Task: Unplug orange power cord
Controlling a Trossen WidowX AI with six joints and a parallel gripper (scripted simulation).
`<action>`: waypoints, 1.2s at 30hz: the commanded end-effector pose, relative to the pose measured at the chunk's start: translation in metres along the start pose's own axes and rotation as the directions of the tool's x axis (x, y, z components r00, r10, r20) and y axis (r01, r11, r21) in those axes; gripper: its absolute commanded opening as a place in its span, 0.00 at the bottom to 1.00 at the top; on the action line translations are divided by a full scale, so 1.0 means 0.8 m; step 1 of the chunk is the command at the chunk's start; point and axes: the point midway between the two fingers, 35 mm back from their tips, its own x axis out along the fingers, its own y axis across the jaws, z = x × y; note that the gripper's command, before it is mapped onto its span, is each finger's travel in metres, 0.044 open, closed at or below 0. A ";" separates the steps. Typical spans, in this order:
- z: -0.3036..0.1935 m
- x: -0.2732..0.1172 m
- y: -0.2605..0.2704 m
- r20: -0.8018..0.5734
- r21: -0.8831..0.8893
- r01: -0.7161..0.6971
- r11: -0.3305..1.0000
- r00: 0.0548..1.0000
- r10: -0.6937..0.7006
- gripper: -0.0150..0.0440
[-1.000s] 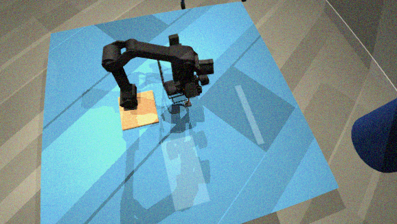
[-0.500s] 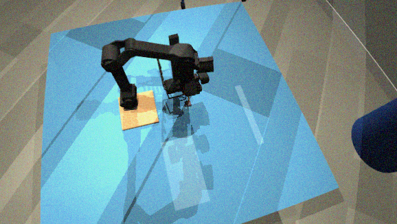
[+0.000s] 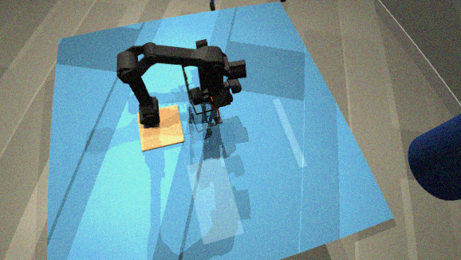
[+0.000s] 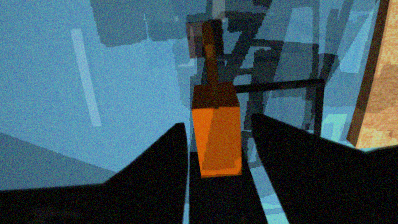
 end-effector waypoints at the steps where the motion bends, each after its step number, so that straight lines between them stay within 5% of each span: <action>1: -0.001 0.004 -0.002 0.003 0.006 0.006 1.000 1.000 -0.006 0.53; 11: -0.001 0.016 -0.002 0.003 0.006 0.006 1.000 1.000 -0.006 0.53; 14: -0.001 0.012 -0.001 0.000 0.001 0.002 1.000 1.000 -0.002 0.39; 24: -0.001 0.012 -0.001 0.000 0.001 0.002 1.000 1.000 -0.002 0.25; 36: 0.019 0.012 0.001 0.002 0.002 0.003 1.000 1.000 -0.003 0.25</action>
